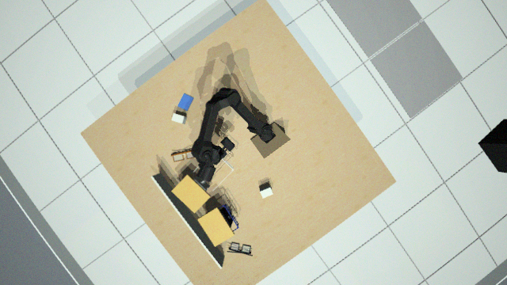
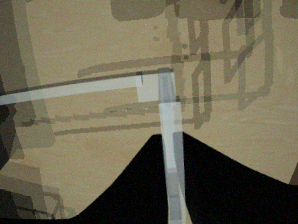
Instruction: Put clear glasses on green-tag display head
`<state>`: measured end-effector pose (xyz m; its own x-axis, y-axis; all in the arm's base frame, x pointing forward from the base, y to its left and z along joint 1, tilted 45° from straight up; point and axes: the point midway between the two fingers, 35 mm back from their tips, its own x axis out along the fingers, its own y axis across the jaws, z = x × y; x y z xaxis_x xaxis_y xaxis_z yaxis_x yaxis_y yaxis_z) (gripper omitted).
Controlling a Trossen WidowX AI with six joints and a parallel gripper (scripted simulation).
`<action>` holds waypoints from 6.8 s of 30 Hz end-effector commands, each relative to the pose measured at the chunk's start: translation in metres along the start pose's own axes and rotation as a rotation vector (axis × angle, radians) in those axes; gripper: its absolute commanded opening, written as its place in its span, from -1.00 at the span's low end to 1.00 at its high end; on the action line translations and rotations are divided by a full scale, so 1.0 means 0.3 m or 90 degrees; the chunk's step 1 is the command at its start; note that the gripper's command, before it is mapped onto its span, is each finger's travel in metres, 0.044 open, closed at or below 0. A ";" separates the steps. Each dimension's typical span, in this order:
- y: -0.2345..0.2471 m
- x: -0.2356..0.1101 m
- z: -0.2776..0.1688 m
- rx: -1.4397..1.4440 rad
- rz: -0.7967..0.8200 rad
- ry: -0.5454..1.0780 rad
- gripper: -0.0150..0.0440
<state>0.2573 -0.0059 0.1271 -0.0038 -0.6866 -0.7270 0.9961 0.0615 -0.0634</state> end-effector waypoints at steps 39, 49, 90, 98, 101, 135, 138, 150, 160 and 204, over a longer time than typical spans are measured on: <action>-0.015 0.136 0.009 -0.005 0.007 -0.013 -0.49; -0.017 0.165 0.009 -0.005 0.007 -0.013 -0.49; 0.103 0.180 0.009 -0.004 0.018 -0.013 -0.49; 0.133 0.181 0.009 -0.004 0.018 -0.013 -0.49; 0.144 0.182 0.009 -0.004 0.018 -0.013 -0.49; 0.279 0.187 0.010 -0.003 0.019 -0.013 -0.49; 0.292 0.187 0.010 -0.003 0.019 -0.013 -0.49; 0.344 0.189 0.010 -0.002 0.018 -0.013 -0.49; 0.388 0.190 0.011 -0.002 0.018 -0.013 -0.49; 0.503 0.204 0.012 -0.001 0.019 -0.013 -0.49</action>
<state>0.4070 -0.0405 0.0753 0.0252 -0.6984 -0.7153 0.9958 0.0804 -0.0434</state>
